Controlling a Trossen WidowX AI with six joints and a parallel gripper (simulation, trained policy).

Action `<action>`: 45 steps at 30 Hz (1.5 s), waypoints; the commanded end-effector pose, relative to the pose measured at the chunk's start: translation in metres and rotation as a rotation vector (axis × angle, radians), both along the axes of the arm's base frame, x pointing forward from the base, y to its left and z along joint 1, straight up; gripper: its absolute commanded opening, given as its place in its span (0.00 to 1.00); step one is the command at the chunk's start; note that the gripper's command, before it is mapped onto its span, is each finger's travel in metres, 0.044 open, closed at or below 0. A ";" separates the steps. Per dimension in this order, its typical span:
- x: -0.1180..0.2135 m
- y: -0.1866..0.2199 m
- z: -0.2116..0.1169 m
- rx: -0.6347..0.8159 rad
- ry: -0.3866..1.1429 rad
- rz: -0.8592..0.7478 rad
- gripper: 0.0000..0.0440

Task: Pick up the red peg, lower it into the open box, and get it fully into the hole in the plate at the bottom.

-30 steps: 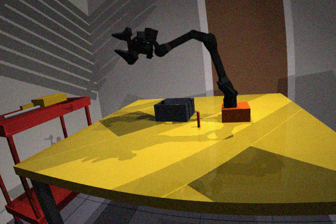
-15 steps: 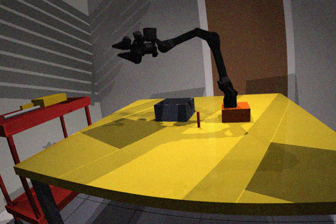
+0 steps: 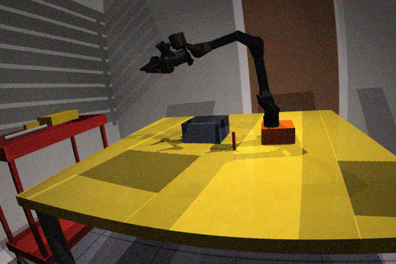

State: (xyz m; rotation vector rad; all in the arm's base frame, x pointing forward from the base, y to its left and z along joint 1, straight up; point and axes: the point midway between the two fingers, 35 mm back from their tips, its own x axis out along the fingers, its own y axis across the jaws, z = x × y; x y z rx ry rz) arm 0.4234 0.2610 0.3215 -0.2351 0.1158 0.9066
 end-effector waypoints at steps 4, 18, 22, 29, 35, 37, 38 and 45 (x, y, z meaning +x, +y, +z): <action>-0.012 -0.010 -0.016 0.018 0.179 -0.065 1.00; -0.053 -0.030 -0.065 0.043 0.628 -0.248 1.00; -0.068 -0.035 -0.079 0.045 0.752 -0.309 1.00; -0.099 -0.044 -0.104 0.039 0.962 -0.431 1.00; -0.127 -0.053 -0.124 0.024 1.130 -0.553 1.00; -0.137 -0.057 -0.130 0.017 1.183 -0.597 1.00; -0.142 -0.058 -0.133 0.013 1.209 -0.620 1.00; -0.178 -0.071 -0.155 -0.022 1.373 -0.797 1.00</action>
